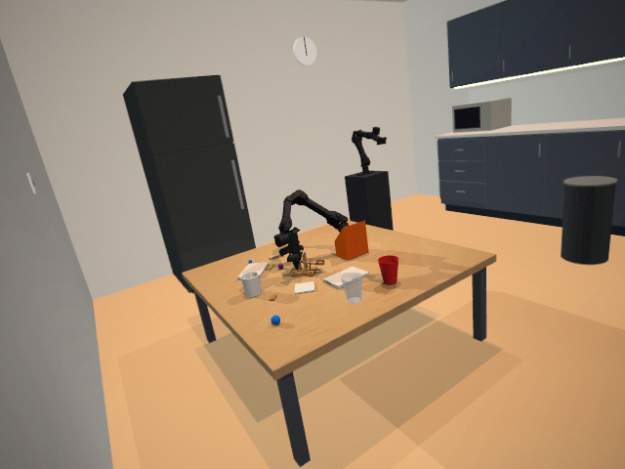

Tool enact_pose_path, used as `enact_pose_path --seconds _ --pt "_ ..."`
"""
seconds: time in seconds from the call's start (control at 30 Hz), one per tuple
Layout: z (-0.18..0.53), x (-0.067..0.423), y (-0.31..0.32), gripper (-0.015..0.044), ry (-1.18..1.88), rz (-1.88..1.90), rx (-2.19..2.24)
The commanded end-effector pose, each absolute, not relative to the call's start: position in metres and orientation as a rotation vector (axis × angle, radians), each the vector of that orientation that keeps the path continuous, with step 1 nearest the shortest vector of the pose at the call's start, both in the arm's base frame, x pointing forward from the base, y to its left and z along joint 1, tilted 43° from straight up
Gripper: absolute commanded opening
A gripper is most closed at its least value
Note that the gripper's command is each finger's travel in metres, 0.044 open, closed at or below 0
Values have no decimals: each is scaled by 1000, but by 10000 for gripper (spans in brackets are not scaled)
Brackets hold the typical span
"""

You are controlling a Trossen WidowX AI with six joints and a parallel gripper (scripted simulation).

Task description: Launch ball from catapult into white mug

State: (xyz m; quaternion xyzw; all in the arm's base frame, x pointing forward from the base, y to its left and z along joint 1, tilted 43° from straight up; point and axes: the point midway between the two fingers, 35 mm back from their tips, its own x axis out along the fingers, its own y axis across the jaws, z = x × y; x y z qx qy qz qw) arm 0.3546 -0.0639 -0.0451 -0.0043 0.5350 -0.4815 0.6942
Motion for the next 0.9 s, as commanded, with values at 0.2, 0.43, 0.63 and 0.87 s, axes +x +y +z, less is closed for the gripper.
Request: enact_pose_path --seconds 0.2,0.43,0.63,0.87 --pt "-8 356 -30 0 1195 -1074 -8" --pt "-9 357 -30 0 1257 -1002 -100" --pt "-10 358 -30 0 1357 -870 -261" --pt "-14 361 -27 0 1462 -707 -448"
